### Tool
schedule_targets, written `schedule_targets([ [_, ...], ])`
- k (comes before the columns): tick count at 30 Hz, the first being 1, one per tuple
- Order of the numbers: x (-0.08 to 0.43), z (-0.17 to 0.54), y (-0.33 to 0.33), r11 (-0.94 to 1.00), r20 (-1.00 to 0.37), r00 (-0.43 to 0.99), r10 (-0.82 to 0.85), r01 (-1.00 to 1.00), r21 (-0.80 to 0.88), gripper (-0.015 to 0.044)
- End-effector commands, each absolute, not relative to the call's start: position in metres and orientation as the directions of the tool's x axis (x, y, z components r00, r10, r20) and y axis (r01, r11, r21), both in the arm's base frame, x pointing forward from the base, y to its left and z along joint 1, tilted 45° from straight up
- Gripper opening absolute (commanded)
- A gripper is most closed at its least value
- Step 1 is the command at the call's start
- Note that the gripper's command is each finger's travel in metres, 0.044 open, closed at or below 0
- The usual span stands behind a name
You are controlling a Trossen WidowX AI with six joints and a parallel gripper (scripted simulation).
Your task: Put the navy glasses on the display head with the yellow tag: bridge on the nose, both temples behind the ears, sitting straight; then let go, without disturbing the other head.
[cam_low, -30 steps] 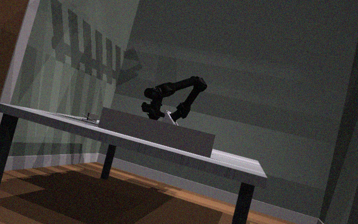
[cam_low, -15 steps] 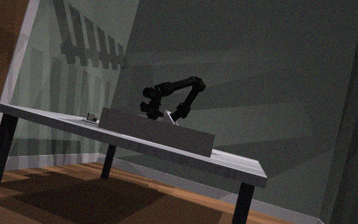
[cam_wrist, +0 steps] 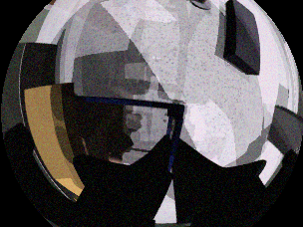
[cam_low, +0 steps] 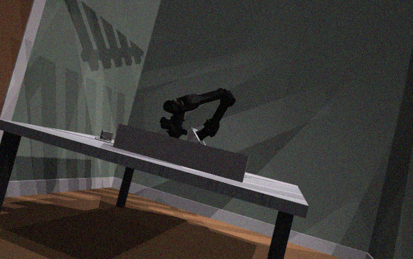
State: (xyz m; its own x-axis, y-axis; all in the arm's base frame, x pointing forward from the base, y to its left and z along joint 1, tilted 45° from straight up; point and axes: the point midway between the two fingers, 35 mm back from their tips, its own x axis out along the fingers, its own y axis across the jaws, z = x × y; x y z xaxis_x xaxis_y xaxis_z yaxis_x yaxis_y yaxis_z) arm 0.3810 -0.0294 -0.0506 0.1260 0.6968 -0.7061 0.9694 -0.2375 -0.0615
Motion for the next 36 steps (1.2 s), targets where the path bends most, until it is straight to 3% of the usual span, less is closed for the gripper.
schedule_targets([
  [1, 0.389, -0.049, -0.032, -0.242, -0.708, 0.132, 0.693, 0.969, -0.057, 0.0],
  [36, 0.417, -0.051, -0.039, -0.242, -0.708, 0.133, 0.693, 0.969, -0.055, 0.0],
])
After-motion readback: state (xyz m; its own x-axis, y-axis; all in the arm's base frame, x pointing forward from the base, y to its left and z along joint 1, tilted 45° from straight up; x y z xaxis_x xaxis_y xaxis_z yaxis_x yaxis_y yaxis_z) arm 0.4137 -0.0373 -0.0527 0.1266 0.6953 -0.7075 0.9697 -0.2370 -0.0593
